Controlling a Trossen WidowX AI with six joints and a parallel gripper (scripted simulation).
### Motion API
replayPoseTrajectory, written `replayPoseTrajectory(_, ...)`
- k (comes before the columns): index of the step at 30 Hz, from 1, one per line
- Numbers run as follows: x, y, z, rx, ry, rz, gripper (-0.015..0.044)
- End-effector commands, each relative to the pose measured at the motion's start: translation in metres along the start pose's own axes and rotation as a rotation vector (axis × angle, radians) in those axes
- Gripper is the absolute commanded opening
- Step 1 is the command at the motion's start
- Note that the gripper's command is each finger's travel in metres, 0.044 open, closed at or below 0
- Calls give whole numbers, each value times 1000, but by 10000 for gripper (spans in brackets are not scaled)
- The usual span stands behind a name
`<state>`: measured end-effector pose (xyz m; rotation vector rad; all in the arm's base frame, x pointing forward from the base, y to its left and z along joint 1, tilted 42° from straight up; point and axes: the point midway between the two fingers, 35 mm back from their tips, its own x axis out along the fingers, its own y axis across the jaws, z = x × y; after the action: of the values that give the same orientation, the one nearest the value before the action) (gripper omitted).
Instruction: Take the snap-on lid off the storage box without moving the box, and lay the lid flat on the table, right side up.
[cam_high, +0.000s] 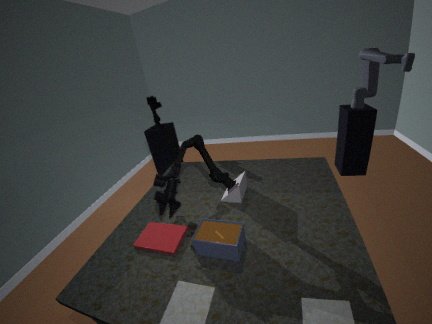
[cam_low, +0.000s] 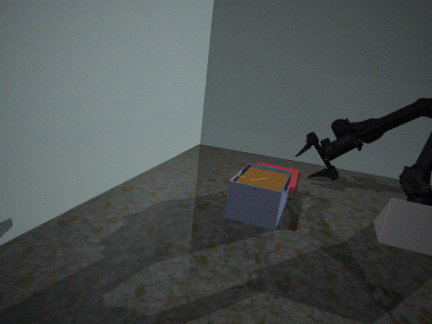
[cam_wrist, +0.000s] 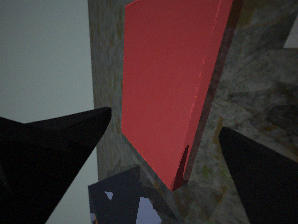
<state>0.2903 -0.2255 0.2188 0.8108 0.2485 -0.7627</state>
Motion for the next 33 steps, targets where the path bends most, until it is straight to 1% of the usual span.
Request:
replayPoseTrajectory(1, -8, -6, -1, -2, 2, 1, 440)
replayPoseTrajectory(22, -39, -33, -1, -4, 2, 0, 440)
replayPoseTrajectory(25, -39, -26, 0, -4, 2, 0, 440)
replayPoseTrajectory(33, -52, -18, 1, -3, 2, 0, 440)
